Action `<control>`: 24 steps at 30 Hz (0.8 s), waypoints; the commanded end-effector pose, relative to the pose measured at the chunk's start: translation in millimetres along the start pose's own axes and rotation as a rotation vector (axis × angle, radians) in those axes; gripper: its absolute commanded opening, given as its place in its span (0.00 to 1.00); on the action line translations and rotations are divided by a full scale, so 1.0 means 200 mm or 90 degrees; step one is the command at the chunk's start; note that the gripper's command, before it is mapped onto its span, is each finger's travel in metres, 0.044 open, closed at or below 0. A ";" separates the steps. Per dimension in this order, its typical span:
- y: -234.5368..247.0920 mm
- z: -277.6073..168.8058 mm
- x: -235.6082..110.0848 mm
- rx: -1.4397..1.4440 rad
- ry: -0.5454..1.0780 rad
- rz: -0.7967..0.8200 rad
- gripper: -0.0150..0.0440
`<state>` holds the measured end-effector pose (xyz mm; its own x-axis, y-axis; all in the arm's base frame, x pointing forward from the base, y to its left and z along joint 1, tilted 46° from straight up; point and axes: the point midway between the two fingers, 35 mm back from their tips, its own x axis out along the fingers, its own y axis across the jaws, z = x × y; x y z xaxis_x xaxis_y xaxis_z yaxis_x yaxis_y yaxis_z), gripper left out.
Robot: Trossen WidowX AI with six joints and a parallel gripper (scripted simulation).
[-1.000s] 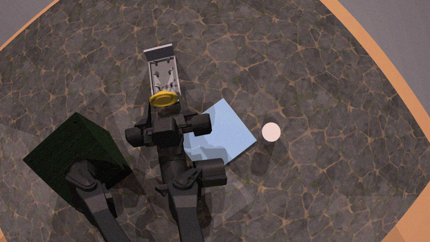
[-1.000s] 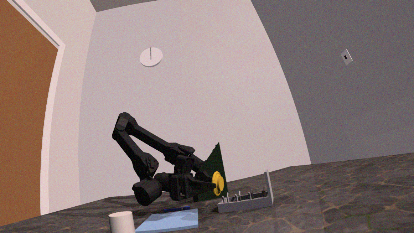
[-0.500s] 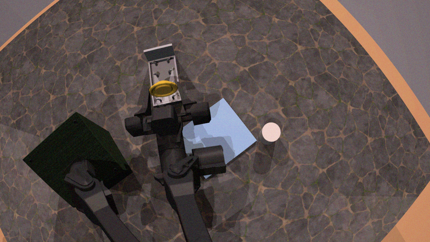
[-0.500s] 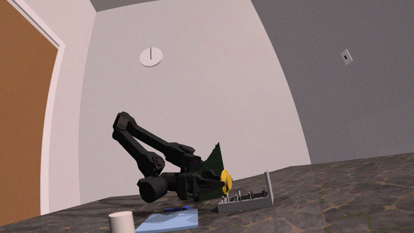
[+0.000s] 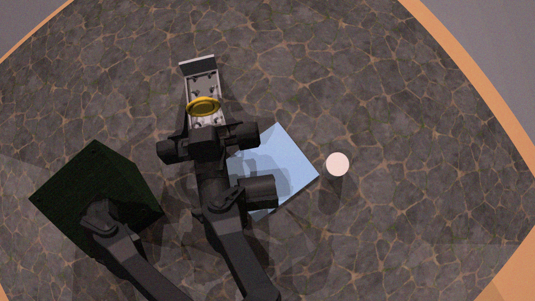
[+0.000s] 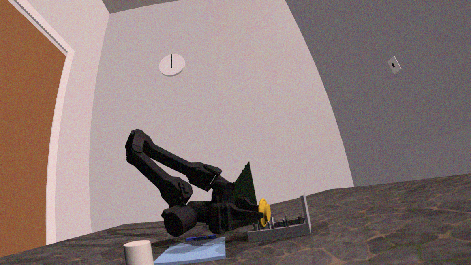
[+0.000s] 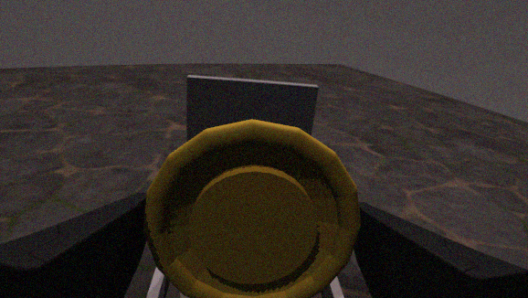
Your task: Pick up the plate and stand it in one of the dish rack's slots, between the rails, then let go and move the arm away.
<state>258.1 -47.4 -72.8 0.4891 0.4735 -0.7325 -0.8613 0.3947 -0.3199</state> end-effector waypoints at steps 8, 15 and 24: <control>0.00 -0.01 0.00 0.002 0.001 0.000 0.25; 0.00 -0.01 0.00 0.000 0.001 0.000 0.34; 0.00 -0.01 0.00 0.000 0.001 0.000 0.74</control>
<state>257.4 -49.3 -74.7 0.4893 0.4726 -0.7330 -0.8612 0.3945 -0.3205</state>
